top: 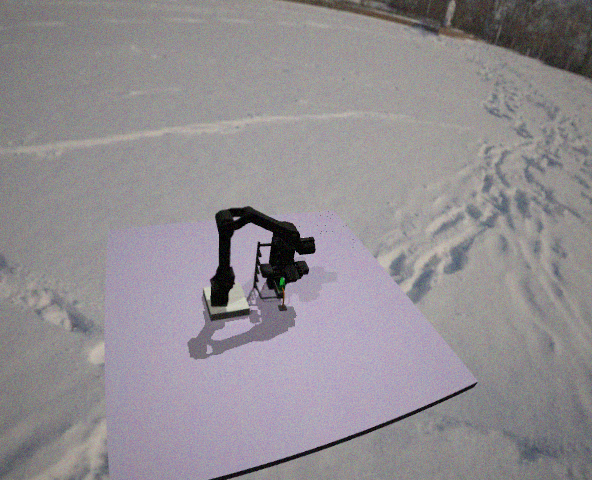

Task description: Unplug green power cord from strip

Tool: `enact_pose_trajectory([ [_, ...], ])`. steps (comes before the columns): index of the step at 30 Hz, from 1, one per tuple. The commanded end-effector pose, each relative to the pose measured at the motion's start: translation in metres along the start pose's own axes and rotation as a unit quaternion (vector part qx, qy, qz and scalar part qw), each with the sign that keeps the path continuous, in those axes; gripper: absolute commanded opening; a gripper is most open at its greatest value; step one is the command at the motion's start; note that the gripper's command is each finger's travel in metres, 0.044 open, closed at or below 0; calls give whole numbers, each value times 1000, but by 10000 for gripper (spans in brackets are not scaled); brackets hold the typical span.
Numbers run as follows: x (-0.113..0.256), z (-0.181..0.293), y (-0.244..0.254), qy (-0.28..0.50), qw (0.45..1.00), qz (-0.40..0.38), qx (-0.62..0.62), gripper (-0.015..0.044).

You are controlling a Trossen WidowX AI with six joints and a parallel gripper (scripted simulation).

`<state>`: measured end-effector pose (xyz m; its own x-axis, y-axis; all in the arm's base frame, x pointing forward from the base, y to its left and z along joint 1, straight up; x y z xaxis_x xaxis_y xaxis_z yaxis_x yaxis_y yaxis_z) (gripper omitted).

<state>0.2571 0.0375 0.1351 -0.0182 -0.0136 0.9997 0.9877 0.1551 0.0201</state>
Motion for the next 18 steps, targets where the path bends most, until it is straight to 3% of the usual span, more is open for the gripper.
enact_pose_trajectory([
  [1,1,-11,1,-8,1000,-1,-2,0],
  [18,1,-39,-1,-9,1000,0,-3,0],
])
Point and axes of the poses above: the point midway between the two fingers, 35 mm back from their tips, its own x axis back along the fingers, its own y axis across the jaws, z = x × y, the point moved 5 cm from there along x, back along the fingers, and after that the axes turned 3 degrees about x, right-handed, at the moved point
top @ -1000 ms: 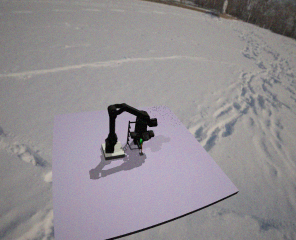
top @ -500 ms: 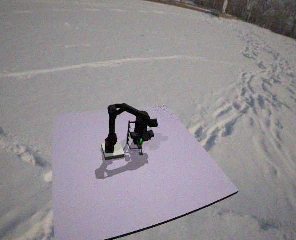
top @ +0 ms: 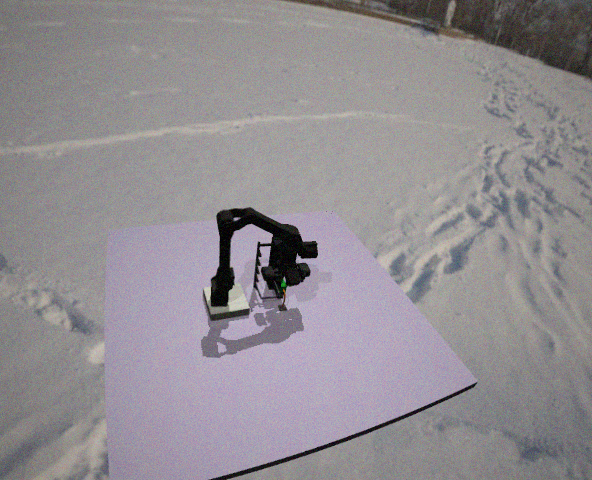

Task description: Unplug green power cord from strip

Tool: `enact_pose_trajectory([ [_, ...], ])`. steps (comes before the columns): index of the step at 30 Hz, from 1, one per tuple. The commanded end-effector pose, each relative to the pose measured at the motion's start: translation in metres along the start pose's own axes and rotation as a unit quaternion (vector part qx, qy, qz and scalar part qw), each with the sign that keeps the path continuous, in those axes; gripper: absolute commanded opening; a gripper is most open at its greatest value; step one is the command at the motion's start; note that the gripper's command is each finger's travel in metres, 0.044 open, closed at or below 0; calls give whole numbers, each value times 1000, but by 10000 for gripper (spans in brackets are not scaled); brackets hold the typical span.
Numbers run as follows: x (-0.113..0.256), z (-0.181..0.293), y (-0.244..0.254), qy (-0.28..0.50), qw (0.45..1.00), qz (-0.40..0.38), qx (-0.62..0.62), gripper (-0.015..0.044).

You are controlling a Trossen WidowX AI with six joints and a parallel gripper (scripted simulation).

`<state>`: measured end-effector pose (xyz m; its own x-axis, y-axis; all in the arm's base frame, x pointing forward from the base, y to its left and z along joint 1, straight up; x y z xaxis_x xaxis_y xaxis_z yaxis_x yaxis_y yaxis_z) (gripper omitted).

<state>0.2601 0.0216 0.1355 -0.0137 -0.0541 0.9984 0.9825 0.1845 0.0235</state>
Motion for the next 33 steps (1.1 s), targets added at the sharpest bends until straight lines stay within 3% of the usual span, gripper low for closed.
enact_pose_trajectory([
  [1,1,-24,-2,-30,999,1,-18,0],
  [7,2,-34,-5,-30,999,1,-18,0],
  [20,1,-28,-3,-29,999,2,-19,341],
  [24,6,-46,-4,-30,999,2,-19,440],
  [29,17,-85,-9,-32,999,2,-19,440],
  [33,17,-87,-9,-32,999,2,-19,440],
])
Point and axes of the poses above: the point midway between the two fingers, 35 mm back from their tips, its own x axis back along the fingers, its own y axis across the jaws, z = x × y, the point moved 5 cm from there along x, back along the fingers, and after that the axes turned 3 degrees about x, right-handed, at the moved point
